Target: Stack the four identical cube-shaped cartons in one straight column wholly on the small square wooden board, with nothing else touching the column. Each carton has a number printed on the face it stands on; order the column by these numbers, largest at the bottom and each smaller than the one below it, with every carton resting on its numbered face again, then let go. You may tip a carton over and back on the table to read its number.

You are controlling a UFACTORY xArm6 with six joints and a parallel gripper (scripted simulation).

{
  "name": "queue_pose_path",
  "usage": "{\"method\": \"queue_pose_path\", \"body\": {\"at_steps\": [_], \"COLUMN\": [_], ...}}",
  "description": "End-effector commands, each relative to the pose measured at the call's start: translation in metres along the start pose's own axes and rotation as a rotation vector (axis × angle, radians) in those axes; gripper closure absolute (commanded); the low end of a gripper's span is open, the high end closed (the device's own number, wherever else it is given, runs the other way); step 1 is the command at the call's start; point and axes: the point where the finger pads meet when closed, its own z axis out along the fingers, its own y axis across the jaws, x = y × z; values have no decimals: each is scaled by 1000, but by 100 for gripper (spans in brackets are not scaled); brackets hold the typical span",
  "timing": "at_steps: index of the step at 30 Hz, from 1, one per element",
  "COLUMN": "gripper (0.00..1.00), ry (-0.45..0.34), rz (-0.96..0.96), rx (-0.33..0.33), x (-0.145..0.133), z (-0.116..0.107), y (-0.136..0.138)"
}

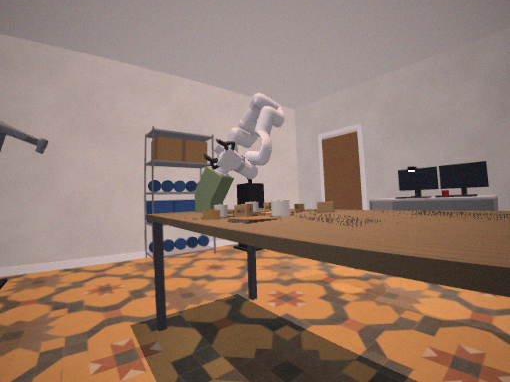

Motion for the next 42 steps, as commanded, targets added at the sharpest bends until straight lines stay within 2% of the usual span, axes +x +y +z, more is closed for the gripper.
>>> {"method": "queue_pose_path", "body": {"at_steps": [1, 3, 5, 6, 8, 14, 20, 22, 23, 35, 37, 39, 40, 42], "gripper": [0, 0, 0, 0, 0, 0, 0, 0, 0, 0, 0, 0, 0, 0], "ry": [121, 157, 157, 202, 234, 369, 547, 547, 637, 1027, 1098, 1098, 1211, 1275], "rz": [240, 312, 312, 416, 473, 668, 834, 834, 911, 1125, 1165, 1165, 1223, 1257], "rx": [-83, -105, -105, -141, -159, -228, -293, -293, -337, -546, -581, -581, -629, -652], "x": [21, 22, 22, 21, 18, 10, 4, 4, -2, -45, -56, -56, -73, -77], "z": [-56, -83, -83, -98, -130, -190, -254, -254, -289, -435, -459, -459, -493, -496], "y": [-5, -8, -8, -10, -16, -37, -68, -68, -79, -70, -63, -63, -53, -41]}}
